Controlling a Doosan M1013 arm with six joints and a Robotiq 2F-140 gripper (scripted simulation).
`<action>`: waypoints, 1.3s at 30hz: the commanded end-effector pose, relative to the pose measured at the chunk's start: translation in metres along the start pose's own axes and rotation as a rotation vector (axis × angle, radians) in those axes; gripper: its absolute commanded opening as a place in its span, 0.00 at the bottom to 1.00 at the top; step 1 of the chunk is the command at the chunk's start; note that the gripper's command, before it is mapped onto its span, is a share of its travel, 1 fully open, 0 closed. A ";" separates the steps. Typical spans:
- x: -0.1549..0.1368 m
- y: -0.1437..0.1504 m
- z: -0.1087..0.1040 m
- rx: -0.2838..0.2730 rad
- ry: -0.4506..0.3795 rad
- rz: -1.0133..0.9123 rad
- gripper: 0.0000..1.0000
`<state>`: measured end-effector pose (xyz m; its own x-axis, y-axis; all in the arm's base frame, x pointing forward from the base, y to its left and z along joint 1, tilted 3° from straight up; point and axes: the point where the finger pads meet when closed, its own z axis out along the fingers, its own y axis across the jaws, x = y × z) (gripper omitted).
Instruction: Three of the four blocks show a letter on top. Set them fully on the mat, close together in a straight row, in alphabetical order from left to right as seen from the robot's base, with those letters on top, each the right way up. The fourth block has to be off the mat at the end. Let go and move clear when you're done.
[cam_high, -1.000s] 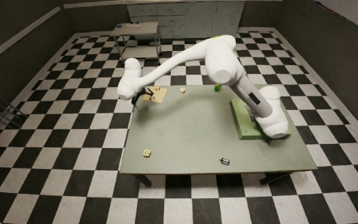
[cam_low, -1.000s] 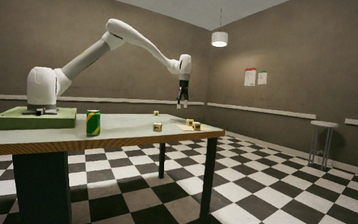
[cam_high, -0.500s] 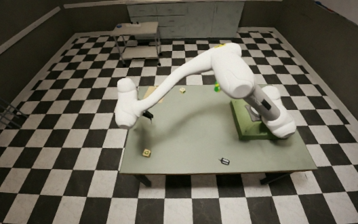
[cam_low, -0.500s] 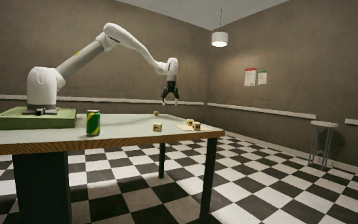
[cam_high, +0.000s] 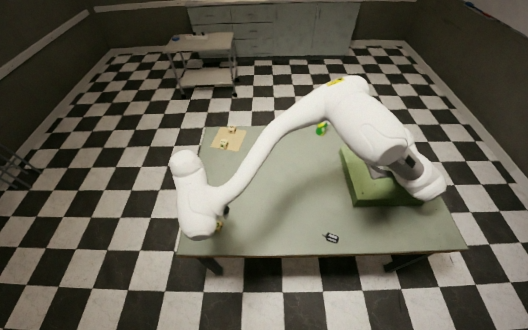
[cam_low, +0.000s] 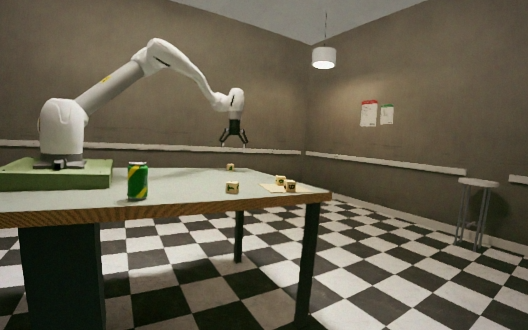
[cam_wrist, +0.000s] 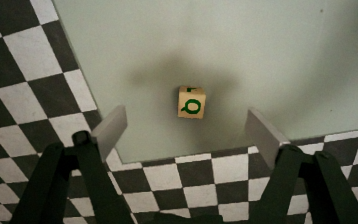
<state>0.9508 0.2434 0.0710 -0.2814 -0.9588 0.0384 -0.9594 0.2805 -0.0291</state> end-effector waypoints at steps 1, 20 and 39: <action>-0.018 0.009 -0.002 0.003 0.003 0.046 1.00; -0.020 0.011 -0.002 0.003 0.003 0.051 0.55; -0.020 0.011 -0.002 0.003 0.003 0.051 0.55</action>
<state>0.9456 0.2651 0.0702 -0.3304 -0.9430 0.0409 -0.9437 0.3292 -0.0326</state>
